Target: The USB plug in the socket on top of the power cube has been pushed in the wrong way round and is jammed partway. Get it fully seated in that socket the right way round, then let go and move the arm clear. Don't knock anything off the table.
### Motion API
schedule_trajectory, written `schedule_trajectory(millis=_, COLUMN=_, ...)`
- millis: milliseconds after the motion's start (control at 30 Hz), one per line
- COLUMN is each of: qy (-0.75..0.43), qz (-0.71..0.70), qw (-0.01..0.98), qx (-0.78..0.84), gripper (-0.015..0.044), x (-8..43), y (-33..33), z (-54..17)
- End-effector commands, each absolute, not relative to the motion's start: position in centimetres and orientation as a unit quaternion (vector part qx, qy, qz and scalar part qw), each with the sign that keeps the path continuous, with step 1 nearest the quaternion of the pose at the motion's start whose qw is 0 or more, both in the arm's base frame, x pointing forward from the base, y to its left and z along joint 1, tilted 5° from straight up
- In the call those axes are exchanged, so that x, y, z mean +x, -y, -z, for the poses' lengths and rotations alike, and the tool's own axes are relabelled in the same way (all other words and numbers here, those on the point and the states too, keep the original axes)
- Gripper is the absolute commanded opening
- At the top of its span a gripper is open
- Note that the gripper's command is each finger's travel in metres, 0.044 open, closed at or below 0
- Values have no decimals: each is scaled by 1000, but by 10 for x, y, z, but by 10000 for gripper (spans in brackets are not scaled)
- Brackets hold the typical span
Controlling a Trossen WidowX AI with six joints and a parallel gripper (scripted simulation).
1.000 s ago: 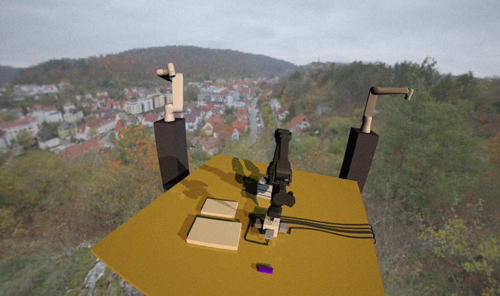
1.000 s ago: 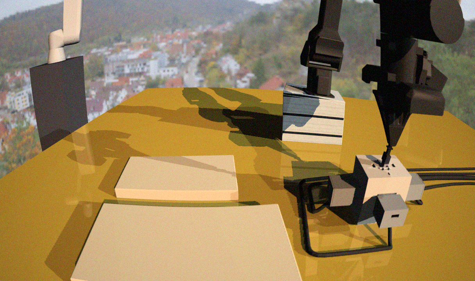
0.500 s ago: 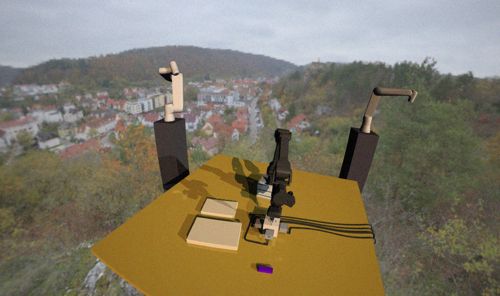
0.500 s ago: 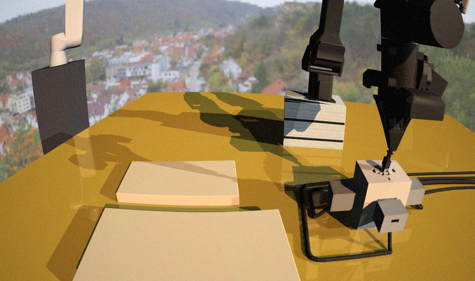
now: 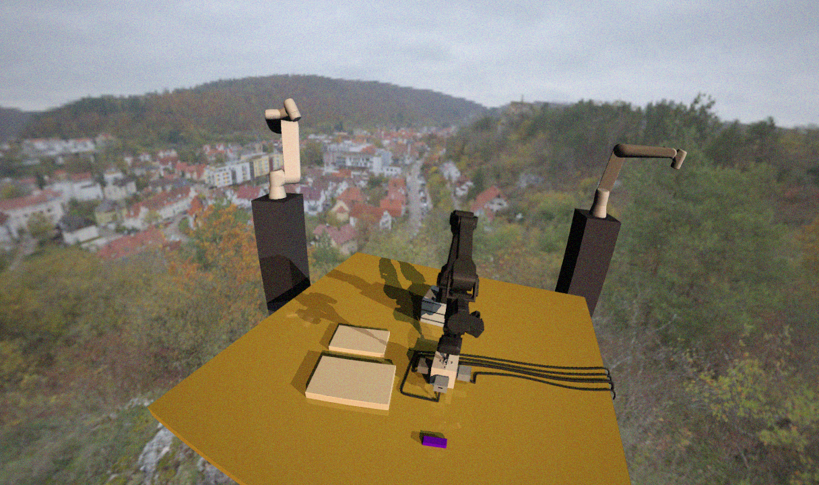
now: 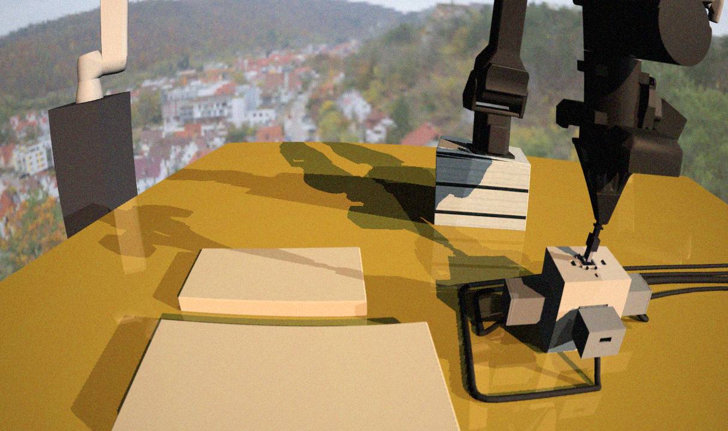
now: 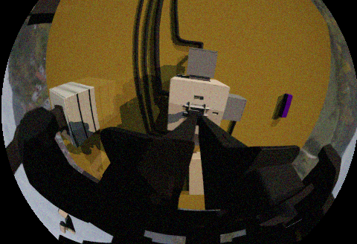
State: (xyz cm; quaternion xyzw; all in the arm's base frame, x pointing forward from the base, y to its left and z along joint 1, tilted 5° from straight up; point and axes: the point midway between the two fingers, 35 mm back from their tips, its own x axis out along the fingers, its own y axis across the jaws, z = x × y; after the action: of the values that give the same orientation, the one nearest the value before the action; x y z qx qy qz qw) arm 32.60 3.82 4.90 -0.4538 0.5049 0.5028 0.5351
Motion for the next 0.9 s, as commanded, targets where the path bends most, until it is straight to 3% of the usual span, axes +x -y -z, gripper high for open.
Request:
schedule_trajectory(millis=0, qy=-502, qz=-502, qw=537, qx=-456, gripper=0, x=327, y=-38, z=-55)
schedule_trajectory(millis=867, qy=-502, qz=-502, qw=537, qx=-456, gripper=0, x=328, y=-37, z=-71)
